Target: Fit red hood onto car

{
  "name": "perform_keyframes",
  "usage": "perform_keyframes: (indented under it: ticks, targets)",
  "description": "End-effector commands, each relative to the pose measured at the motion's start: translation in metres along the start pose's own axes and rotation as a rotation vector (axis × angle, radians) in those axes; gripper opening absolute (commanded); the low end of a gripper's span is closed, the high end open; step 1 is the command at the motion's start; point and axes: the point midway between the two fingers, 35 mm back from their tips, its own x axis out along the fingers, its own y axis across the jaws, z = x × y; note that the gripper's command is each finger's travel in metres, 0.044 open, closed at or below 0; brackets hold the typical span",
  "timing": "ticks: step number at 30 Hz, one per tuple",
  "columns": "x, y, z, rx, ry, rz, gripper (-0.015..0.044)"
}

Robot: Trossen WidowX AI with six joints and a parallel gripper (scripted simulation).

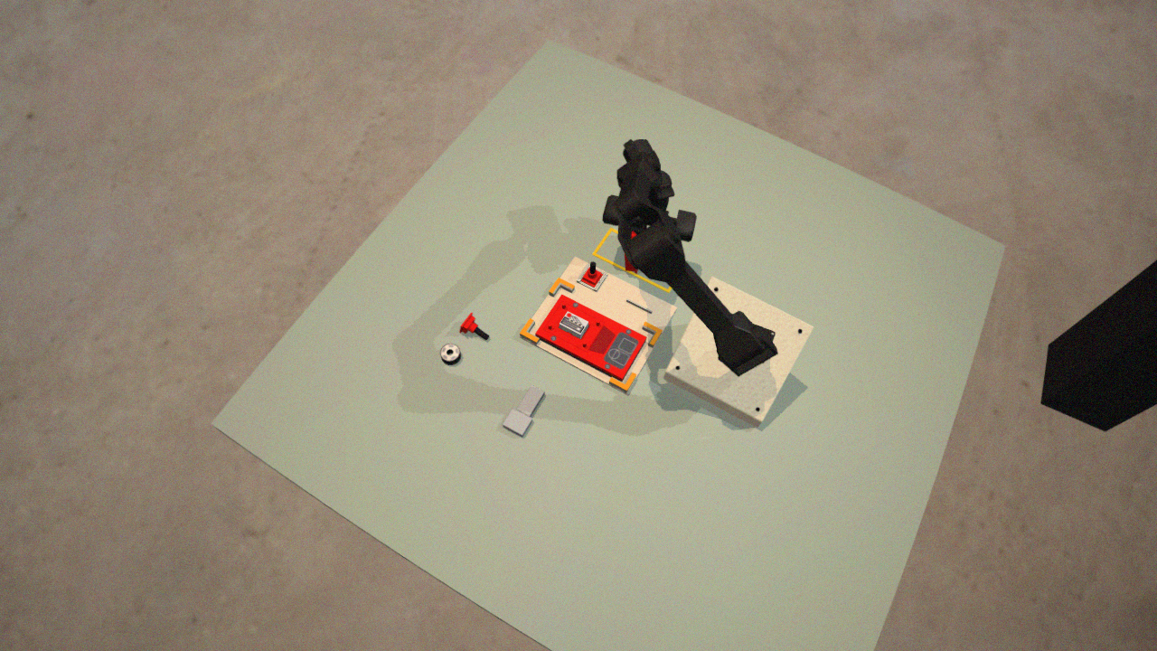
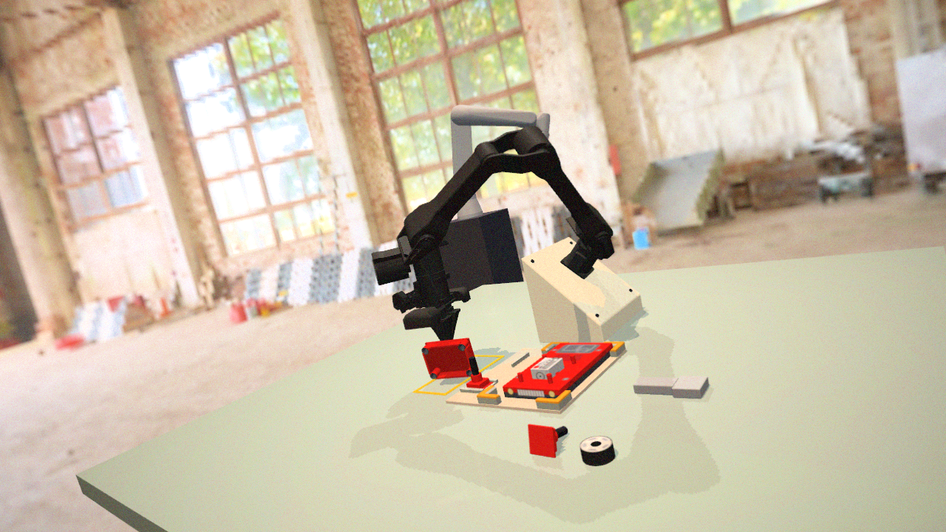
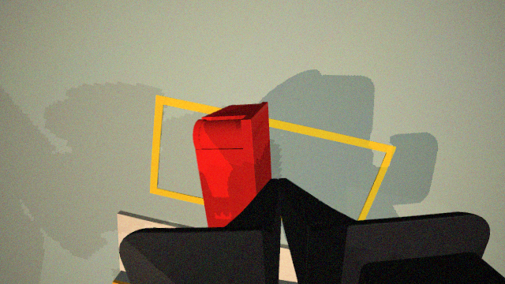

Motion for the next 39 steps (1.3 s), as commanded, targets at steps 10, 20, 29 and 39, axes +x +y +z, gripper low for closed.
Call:
perform_keyframes:
  ticks: [10, 20, 29, 39]
  targets:
    - [-0.001, 0.010, 0.000, 0.006, 0.002, 0.004, 0.0000]
    - [-0.001, 0.017, 0.000, 0.006, 0.002, 0.004, 0.0000]
    - [-0.001, 0.024, 0.000, 0.006, 0.002, 0.004, 0.0000]
    - [-0.059, 0.025, 0.003, 0.006, 0.000, 0.003, 0.0000]
